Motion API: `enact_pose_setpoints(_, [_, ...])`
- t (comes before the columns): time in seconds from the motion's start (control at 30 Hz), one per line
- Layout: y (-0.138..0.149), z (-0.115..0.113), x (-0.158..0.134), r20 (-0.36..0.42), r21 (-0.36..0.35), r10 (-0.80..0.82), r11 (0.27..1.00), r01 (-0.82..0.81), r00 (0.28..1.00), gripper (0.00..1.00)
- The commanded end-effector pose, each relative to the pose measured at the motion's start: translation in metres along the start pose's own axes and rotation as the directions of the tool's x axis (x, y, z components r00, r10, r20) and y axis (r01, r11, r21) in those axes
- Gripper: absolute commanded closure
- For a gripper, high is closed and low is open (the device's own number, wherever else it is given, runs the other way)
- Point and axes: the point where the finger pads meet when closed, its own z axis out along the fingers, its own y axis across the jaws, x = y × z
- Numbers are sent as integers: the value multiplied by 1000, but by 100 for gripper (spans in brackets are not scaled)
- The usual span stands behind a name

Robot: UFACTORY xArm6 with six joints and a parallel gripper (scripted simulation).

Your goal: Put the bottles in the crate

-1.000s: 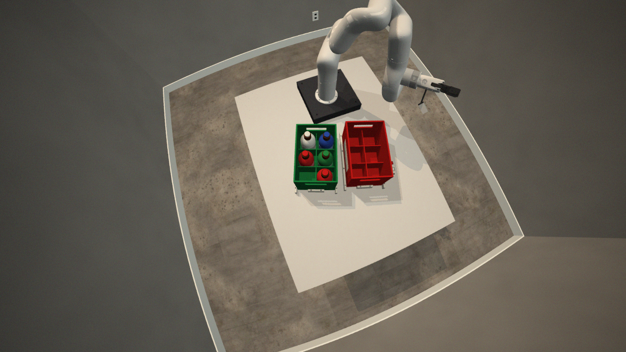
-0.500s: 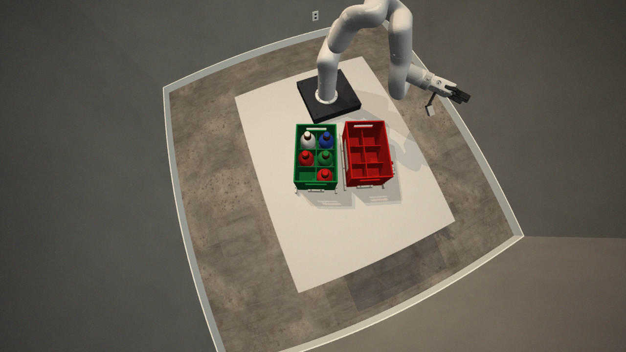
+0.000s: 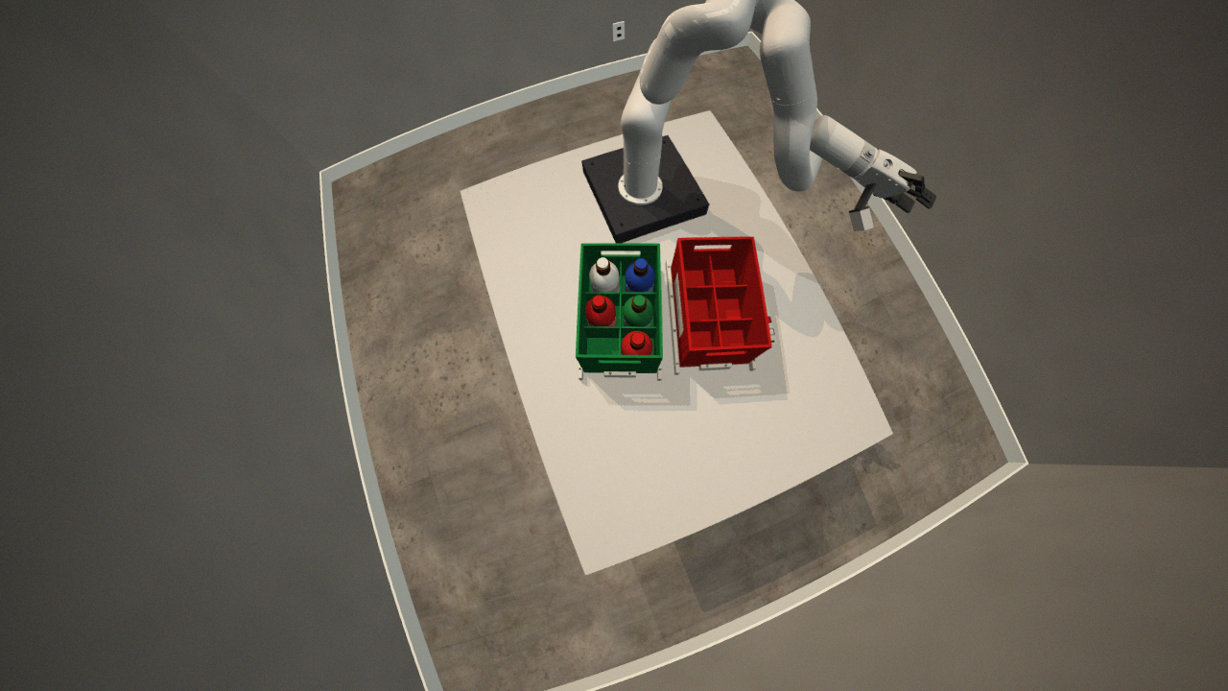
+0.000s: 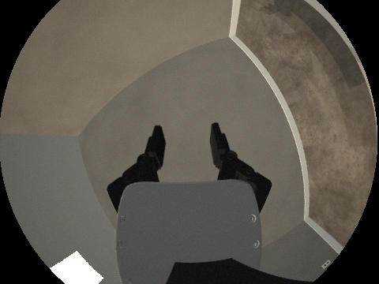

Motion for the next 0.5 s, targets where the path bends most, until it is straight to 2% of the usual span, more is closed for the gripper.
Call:
enact_pose_setpoints(0.0, [2, 11, -4, -12, -109, -104, 989, 102, 995, 35])
enact_pose_setpoints(0.2, [11, 19, -9, 11, -220, -221, 951, 218, 975, 35])
enact_pose_setpoints(0.27, [11, 19, -9, 11, -220, -221, 951, 218, 975, 35])
enact_pose_setpoints(0.47, [16, 20, -12, 67, -340, -349, 873, 351, 935, 35])
